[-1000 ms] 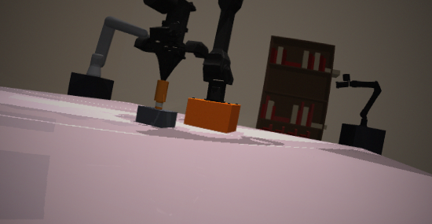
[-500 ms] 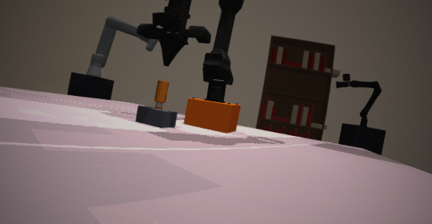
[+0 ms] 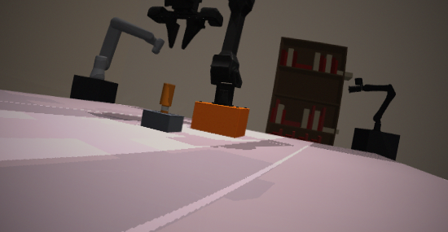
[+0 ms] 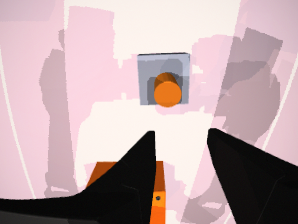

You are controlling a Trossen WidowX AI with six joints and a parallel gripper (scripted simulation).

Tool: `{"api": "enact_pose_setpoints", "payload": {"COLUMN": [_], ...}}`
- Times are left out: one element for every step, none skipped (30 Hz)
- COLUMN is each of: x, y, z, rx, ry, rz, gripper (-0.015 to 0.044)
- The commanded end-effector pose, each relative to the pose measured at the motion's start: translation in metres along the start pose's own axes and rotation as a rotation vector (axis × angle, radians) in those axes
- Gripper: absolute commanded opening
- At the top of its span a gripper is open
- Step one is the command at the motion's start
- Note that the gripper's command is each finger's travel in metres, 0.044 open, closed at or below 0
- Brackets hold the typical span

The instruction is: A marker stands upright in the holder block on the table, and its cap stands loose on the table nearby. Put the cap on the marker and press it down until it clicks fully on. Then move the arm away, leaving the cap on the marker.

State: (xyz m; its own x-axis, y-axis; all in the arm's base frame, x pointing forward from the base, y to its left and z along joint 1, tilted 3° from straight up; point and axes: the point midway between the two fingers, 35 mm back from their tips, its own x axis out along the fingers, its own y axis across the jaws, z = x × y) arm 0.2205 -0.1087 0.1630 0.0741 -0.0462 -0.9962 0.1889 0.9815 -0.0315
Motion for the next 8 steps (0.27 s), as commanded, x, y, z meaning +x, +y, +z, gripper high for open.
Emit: {"api": "enact_pose_setpoints", "payload": {"x": [-0.001,-0.001,-0.001,-0.001,-0.001,-0.001,-0.001,-0.001], "y": [0.0001,0.0001,0.0001,0.0001,0.0001,0.0001,0.0001,0.0001], "z": [-0.0004,-0.0004,-0.0004,-0.0004,-0.0004,-0.0004,-0.0004,-0.0004], "rx": [0.003,0.003,0.003,0.003,0.003,0.003,0.003,0.003], "ry": [0.001,0.001,0.001,0.001,0.001,0.001,0.001,0.001], "rz": [0.0,0.0,0.0,0.0,0.0,0.0,0.0,0.0], "gripper": [0.0263,0.0289,0.0315,0.0341,0.0368,0.0394,0.042,0.044]}}
